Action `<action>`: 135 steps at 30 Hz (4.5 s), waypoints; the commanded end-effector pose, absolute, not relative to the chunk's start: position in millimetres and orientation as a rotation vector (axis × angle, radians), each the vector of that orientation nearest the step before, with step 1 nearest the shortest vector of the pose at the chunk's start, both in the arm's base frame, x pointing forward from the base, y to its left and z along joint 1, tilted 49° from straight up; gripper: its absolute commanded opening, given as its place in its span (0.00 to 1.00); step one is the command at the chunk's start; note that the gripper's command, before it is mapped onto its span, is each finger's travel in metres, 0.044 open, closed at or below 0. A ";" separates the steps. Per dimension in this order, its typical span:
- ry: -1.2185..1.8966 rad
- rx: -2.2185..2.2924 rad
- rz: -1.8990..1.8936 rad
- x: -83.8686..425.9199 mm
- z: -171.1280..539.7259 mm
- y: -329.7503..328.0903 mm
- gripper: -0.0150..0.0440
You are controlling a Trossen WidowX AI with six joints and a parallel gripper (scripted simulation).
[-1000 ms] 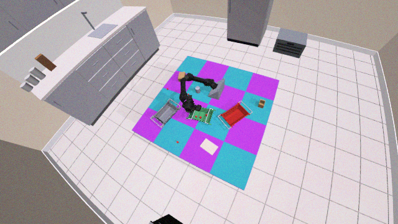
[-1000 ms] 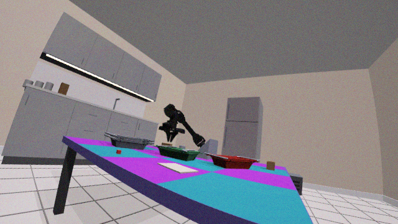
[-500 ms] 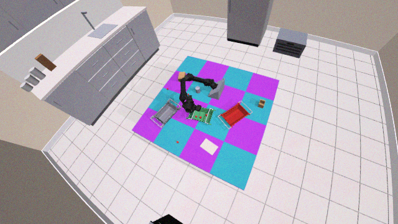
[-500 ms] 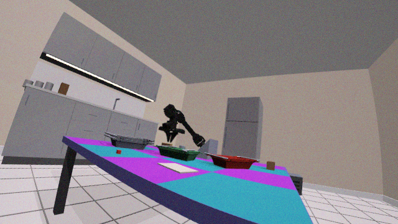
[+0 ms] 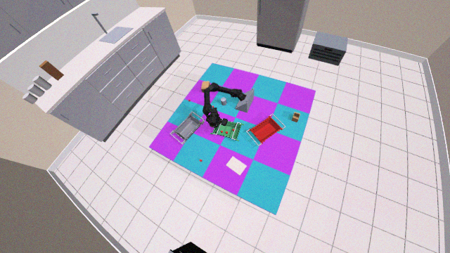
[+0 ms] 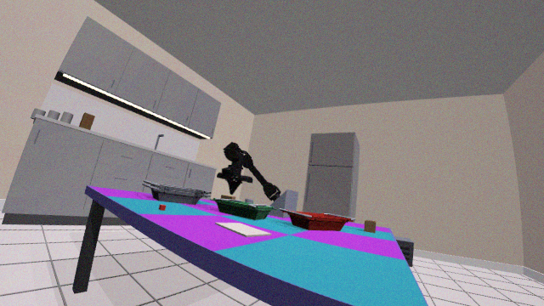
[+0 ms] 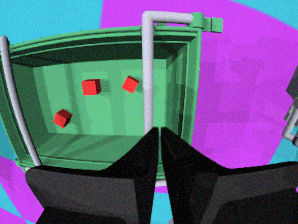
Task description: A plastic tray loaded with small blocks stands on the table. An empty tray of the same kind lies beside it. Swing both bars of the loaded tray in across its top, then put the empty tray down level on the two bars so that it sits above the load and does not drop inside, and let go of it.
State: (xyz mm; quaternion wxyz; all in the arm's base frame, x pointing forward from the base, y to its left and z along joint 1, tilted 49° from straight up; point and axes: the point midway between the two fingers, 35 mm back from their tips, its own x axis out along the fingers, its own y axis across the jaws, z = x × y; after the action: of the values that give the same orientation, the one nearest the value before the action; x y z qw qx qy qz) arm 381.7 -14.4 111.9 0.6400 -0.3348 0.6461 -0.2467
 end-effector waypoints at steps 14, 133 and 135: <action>1.474 -0.764 -0.563 381.7 111.8 -14.3 0.25; 1.189 -0.225 -0.976 208.7 -201.2 155.1 1.00; 1.189 -0.225 -0.976 208.7 -201.2 155.1 1.00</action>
State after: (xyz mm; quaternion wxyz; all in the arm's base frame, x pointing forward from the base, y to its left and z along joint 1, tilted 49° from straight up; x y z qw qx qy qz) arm 210.4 158.9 -200.1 0.7140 -0.0953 0.5357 -0.4406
